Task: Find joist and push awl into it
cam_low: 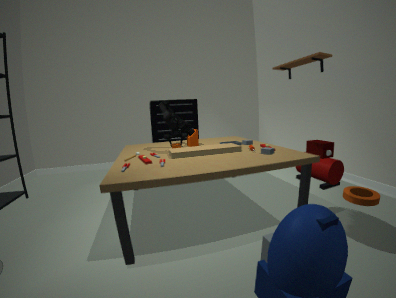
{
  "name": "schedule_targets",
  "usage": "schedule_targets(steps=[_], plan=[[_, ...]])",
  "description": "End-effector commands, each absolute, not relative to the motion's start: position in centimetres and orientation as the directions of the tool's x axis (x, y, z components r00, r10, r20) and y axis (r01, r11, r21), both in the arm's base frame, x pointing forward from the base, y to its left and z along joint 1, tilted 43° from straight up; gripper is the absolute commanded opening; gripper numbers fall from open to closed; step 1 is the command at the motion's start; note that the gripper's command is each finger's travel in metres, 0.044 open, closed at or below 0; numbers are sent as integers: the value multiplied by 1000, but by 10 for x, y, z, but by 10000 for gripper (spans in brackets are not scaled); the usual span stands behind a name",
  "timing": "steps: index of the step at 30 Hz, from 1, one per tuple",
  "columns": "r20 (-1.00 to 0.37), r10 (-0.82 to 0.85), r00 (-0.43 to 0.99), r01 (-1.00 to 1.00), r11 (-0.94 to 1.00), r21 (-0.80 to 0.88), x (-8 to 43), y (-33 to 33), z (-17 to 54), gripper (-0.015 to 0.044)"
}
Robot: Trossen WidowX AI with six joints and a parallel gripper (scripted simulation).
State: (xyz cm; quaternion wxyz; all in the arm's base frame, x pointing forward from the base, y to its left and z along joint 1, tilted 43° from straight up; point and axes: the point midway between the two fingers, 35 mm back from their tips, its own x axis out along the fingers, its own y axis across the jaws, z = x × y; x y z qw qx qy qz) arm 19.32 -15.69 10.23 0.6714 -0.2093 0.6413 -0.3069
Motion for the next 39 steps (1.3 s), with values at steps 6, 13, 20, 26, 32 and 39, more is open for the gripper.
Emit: schedule_targets(steps=[6, 13, 20, 26, 32, 39], plan=[[-733, -681, -11, 138, 725, -675, 193, -156, 103, 235], [-734, -680, -11, 138, 726, -674, 193, -149, 109, 51], [-734, -679, -11, 138, 726, -674, 193, -142, 117, 0], [-734, -679, -11, 138, 726, -674, 192, -136, 123, 0], [-734, -679, -11, 138, 726, -674, 191, -132, 126, 0], [-736, -677, -11, 138, 728, -671, 195, -117, 112, 0]])
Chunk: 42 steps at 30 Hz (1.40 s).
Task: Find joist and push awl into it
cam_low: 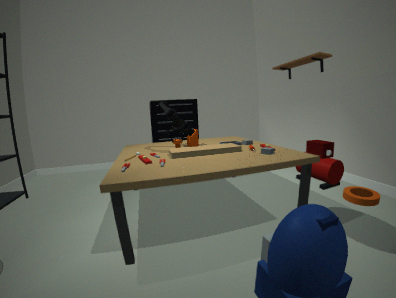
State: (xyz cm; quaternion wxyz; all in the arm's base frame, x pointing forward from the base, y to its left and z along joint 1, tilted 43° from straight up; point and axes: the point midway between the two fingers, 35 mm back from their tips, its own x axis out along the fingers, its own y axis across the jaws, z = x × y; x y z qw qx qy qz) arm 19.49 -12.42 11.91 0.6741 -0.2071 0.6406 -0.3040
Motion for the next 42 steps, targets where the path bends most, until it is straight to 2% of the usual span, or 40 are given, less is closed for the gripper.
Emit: schedule_targets(steps=[1, 12, 42], plan=[[-736, -677, -11, 138, 728, -671, 196, -114, 109, 0], [-746, -666, -14, 136, 738, -661, 197, -104, 99, 0], [-862, -507, -2, 122, 855, -504, 196, -110, 102, 0]])
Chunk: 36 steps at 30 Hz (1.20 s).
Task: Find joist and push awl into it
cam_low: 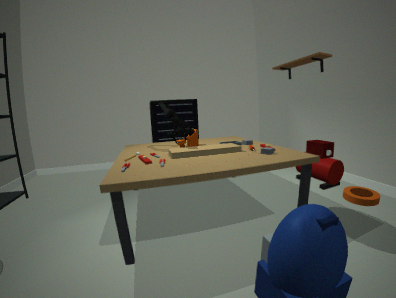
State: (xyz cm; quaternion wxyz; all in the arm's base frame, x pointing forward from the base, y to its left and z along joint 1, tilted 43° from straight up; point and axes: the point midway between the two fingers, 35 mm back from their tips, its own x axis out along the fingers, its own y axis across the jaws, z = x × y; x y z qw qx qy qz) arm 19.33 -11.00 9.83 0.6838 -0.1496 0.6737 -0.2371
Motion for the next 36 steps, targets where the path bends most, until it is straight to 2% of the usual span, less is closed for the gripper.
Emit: schedule_targets(steps=[1, 36], plan=[[-865, -502, 0, 121, 858, -498, 196, -110, 102, 0], [-947, -321, 20, 96, 943, -318, 195, -115, 105, 0]])
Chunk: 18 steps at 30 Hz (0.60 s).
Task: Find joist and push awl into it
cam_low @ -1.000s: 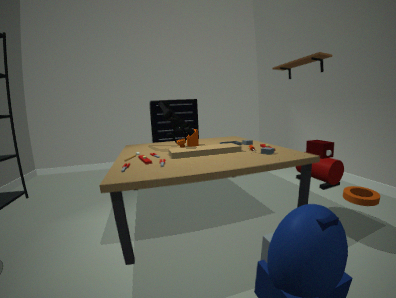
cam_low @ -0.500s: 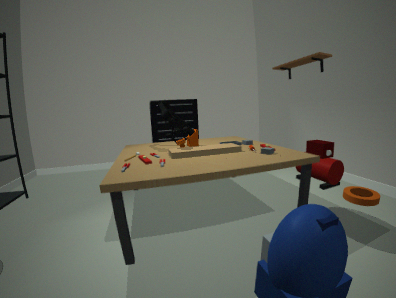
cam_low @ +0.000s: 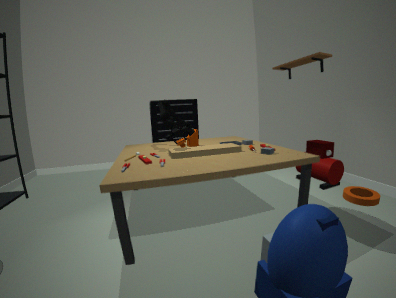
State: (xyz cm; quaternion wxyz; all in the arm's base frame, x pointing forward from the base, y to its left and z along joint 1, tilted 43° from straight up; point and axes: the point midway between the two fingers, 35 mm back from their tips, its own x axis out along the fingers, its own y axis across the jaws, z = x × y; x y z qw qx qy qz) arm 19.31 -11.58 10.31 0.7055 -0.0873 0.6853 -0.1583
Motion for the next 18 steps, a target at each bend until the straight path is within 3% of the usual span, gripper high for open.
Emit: schedule_targets(steps=[1, 18], plan=[[-949, -315, 20, 95, 945, -312, 195, -115, 105, 0], [-976, -215, 38, 84, 974, -212, 195, -118, 107, 0]])
